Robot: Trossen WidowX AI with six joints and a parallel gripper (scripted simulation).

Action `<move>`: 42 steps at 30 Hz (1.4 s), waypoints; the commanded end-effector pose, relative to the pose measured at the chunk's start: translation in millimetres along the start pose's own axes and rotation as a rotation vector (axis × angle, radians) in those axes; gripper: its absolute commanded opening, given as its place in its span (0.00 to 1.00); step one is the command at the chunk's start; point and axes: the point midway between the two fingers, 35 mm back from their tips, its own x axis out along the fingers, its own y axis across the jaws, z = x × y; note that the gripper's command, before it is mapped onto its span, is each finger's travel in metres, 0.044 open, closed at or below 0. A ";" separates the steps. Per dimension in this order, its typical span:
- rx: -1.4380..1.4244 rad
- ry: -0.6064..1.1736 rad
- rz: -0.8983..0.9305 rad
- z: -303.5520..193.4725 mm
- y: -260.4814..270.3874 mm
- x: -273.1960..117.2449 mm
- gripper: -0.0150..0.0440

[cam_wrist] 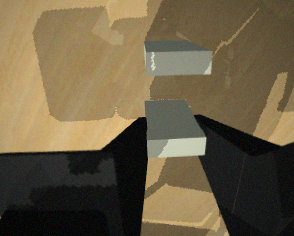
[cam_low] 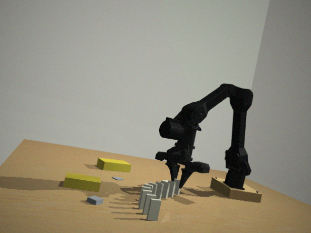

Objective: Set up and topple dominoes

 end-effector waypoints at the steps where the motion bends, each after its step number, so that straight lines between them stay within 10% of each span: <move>1: 0.004 -0.001 -0.001 0.1 -0.2 0.5 0.52; 12: 0.004 -0.001 -0.001 0.1 -0.2 0.5 1.00; 26: 0.000 0.000 -0.001 0.3 0.1 -132.4 1.00; 42: 0.098 0.008 -0.012 -85.0 -102.3 -64.3 1.00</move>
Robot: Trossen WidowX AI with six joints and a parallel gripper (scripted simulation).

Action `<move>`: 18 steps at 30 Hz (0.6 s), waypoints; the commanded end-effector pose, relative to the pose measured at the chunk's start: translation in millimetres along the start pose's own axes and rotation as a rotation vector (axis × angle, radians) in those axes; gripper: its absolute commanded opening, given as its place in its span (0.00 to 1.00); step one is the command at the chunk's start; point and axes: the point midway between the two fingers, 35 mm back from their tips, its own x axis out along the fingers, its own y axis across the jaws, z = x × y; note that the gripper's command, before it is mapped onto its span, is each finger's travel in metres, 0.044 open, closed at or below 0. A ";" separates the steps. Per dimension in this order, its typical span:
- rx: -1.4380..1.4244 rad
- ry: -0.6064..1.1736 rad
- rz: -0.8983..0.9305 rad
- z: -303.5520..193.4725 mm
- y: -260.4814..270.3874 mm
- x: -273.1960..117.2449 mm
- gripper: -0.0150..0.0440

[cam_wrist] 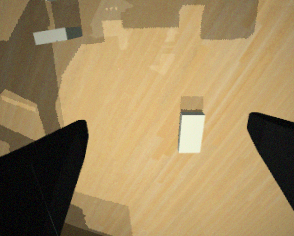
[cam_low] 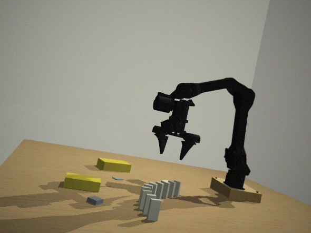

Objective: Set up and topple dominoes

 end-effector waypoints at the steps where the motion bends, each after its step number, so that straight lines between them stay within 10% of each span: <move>1: 0.035 0.011 -0.001 -39.7 -34.9 26.9 1.00; 18: 0.045 0.012 -0.001 -50.0 -40.6 98.8 1.00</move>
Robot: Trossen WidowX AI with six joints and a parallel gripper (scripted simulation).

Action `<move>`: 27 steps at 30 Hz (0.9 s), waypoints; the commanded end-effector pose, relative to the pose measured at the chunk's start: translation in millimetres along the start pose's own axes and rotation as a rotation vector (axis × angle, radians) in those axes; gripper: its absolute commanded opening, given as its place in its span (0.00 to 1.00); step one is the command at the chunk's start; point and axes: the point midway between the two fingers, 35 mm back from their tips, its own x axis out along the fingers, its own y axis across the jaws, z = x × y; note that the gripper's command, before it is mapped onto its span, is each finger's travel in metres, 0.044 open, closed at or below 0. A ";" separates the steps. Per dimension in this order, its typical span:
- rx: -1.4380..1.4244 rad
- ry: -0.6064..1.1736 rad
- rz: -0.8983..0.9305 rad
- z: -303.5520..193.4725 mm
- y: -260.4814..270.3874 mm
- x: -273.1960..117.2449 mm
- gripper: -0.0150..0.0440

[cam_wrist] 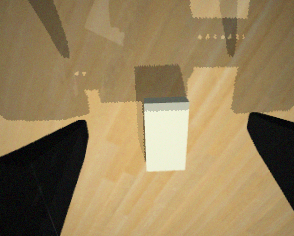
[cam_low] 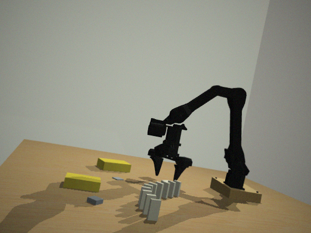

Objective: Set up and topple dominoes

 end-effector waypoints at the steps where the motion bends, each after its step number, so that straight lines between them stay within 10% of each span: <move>1: 0.003 -0.010 -0.007 1.7 1.8 4.7 1.00; 16: 0.003 -0.010 -0.007 1.2 1.8 19.3 1.00; 27: 0.003 -0.010 -0.007 1.2 1.8 19.3 0.51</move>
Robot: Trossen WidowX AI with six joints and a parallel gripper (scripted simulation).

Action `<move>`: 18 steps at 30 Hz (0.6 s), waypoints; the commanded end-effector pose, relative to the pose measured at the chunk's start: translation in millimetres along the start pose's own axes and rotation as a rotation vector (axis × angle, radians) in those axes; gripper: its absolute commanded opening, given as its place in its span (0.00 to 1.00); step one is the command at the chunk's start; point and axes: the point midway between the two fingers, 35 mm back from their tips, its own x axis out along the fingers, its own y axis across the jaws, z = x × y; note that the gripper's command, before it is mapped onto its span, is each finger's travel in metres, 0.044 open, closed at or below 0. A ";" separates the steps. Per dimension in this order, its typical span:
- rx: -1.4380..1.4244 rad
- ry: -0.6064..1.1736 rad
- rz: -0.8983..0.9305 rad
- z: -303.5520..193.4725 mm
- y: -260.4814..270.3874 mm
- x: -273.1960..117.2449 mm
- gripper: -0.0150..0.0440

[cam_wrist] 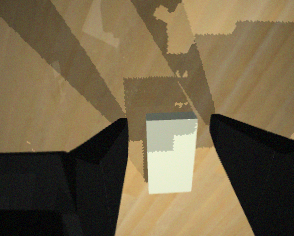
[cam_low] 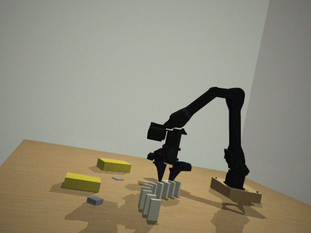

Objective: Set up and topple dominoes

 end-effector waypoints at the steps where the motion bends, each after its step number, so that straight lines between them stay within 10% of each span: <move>1: 0.004 -0.001 0.001 0.2 0.1 0.4 0.47; 12: 0.004 -0.001 0.000 0.1 0.3 -2.1 0.44; 18: 0.004 -0.001 0.001 -3.9 7.6 -80.7 0.44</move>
